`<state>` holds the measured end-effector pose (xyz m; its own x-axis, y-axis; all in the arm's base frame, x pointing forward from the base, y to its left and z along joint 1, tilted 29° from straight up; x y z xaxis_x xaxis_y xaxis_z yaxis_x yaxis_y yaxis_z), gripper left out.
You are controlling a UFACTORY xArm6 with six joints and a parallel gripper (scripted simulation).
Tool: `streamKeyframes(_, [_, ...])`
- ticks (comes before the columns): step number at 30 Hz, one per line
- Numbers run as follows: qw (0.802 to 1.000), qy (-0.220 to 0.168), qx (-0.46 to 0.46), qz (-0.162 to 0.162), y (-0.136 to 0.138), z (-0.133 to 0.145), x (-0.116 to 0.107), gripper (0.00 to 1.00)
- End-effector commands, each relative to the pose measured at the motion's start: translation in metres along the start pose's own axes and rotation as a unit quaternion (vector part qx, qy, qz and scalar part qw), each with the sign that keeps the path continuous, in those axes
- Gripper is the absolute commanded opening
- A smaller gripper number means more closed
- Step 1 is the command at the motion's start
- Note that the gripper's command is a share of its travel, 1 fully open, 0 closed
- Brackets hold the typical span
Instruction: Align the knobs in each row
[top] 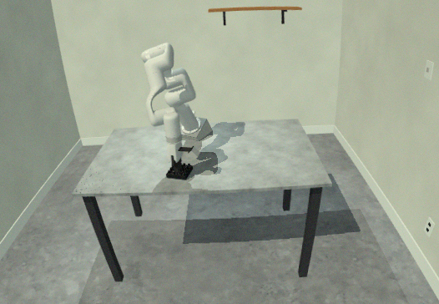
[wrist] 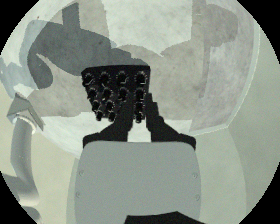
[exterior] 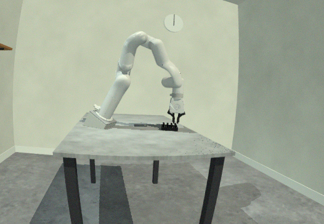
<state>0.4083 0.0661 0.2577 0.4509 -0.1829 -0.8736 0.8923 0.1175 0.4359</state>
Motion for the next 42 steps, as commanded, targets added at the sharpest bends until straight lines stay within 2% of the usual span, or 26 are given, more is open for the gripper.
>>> streamKeyframes(1, [1.000, 0.000, 0.000, 0.002, 0.001, 0.000, -0.001, 0.19])
streamKeyframes(20, [1.000, 0.000, 0.000, 0.002, 0.001, 0.000, 0.000, 0.19])
streamKeyframes(42, [1.000, 0.000, 0.000, 0.002, 0.001, 0.000, 0.011, 0.19])
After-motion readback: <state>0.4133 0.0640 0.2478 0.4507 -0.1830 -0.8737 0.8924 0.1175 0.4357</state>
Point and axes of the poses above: the point where the finger pads meet when closed, its own x axis out along the fingers, its own y axis across the jaws, z = x × y, the point moved 6 cm from there along -x, back along the fingers, and after that the axes turned 9 degrees about -x, right-handed, at the moved point
